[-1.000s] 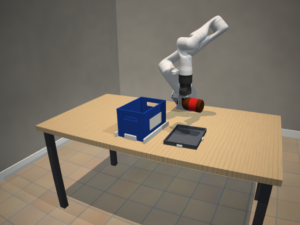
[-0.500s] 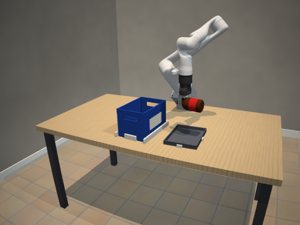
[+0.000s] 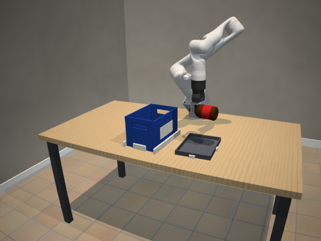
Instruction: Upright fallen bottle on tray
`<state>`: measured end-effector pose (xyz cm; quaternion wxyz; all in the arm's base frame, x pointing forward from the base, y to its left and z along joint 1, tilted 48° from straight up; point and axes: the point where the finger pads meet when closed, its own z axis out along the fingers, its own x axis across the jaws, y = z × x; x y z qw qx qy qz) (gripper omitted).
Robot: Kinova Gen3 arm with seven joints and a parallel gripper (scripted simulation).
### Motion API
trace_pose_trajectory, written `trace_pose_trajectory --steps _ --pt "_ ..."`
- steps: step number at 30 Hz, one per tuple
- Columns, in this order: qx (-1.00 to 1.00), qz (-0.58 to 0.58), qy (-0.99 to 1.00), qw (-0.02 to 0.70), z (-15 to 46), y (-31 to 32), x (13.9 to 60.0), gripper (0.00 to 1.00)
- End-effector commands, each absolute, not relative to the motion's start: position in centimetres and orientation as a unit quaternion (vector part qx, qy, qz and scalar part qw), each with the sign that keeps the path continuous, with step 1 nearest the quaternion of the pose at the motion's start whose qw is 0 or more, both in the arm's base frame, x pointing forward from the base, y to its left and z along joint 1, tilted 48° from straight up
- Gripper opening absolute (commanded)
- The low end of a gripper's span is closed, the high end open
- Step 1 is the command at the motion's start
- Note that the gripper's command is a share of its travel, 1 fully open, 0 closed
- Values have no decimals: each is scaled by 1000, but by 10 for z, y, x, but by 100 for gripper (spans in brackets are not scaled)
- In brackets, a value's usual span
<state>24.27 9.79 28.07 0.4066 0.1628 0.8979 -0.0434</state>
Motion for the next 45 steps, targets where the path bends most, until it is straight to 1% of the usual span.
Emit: trace_pose_trajectory --steps 1,20,45 --pt "152 -52 900 406 280 95 242 0" --pt "50 -97 911 397 280 95 242 0" --pt "43 -101 911 397 281 95 242 0"
